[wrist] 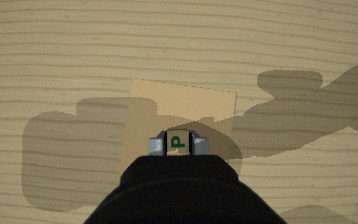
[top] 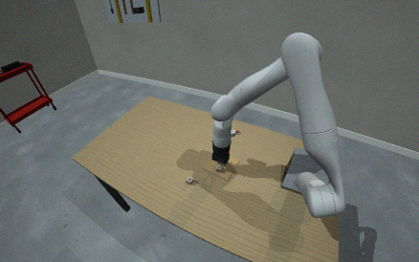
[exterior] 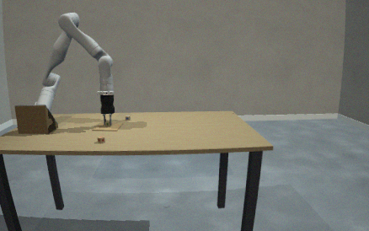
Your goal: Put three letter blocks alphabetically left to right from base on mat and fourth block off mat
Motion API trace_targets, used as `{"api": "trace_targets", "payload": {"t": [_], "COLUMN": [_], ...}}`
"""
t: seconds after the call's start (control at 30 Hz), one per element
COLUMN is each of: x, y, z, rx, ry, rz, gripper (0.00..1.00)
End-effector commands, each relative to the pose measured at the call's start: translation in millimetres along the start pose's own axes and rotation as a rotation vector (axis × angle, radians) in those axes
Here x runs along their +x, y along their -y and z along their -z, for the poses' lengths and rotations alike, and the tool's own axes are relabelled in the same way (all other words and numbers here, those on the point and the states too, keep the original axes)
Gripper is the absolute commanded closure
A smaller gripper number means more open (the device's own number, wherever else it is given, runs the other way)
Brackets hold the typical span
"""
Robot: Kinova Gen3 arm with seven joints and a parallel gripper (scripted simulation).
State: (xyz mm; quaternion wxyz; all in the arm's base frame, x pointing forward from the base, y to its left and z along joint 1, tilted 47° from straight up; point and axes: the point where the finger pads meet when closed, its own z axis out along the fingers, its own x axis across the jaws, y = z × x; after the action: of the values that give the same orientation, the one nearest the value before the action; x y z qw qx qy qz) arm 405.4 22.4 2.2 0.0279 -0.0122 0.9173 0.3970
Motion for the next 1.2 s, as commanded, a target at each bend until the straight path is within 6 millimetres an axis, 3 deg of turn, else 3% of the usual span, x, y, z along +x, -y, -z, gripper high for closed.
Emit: {"api": "trace_targets", "payload": {"t": [0.0,1.17], "x": [0.4,0.5], "y": [0.6,0.5], "z": [-1.0,-4.7], "rx": [0.000,0.000], "ry": [0.002,0.002], "rz": [-0.010,-0.010], "gripper": [0.51,0.51]}}
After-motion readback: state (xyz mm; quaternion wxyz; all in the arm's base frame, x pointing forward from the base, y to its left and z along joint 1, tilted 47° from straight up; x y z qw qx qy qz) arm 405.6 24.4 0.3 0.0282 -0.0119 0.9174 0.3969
